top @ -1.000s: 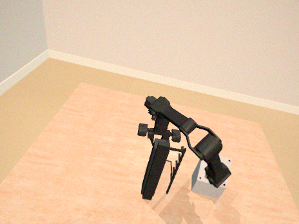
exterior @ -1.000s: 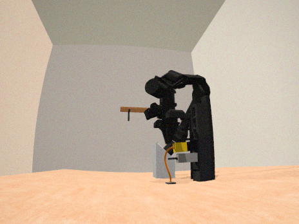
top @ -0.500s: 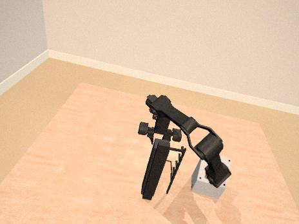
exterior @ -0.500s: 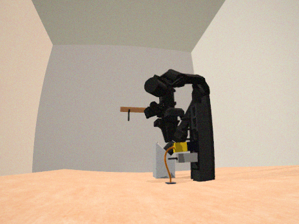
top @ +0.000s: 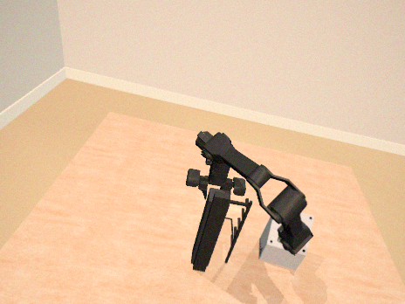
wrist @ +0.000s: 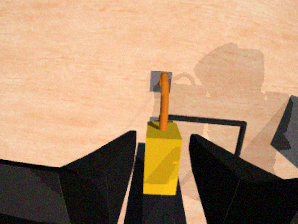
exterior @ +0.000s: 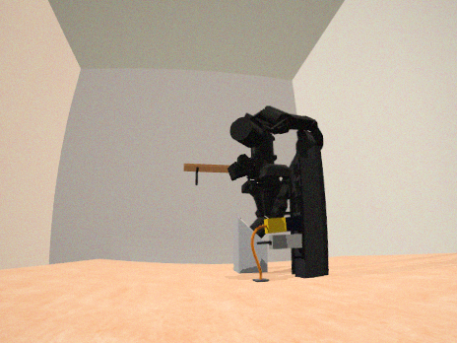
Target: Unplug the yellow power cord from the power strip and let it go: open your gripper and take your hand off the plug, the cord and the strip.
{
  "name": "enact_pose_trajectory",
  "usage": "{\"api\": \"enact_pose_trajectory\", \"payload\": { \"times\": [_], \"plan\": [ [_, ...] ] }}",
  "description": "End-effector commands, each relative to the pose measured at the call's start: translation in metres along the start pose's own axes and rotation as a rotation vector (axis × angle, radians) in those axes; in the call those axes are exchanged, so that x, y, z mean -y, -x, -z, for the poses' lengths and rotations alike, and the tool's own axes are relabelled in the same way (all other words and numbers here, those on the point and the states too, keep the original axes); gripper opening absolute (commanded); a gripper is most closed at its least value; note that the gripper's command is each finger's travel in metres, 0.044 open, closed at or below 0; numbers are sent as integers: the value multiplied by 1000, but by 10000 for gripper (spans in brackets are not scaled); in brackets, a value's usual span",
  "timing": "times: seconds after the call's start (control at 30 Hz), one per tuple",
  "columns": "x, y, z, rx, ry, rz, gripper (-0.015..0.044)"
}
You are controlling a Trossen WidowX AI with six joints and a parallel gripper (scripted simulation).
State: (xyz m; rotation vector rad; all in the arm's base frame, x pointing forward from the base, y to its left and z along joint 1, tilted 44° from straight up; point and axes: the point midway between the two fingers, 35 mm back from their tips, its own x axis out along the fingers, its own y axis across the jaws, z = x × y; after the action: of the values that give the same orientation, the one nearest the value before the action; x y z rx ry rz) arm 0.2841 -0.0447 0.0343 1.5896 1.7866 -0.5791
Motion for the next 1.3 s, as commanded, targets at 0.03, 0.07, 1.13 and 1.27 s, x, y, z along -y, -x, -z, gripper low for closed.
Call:
{"api": "enact_pose_trajectory", "payload": {
  "times": [0.03,0.07,1.13,1.27],
  "plan": [
    [1,-1,8,-7,-7,1,160],
    [1,-1,10,-7,-7,1,160],
    [2,-11,23,-5,-2,3,41],
    [2,-11,23,-5,-2,3,0]
  ]
}}
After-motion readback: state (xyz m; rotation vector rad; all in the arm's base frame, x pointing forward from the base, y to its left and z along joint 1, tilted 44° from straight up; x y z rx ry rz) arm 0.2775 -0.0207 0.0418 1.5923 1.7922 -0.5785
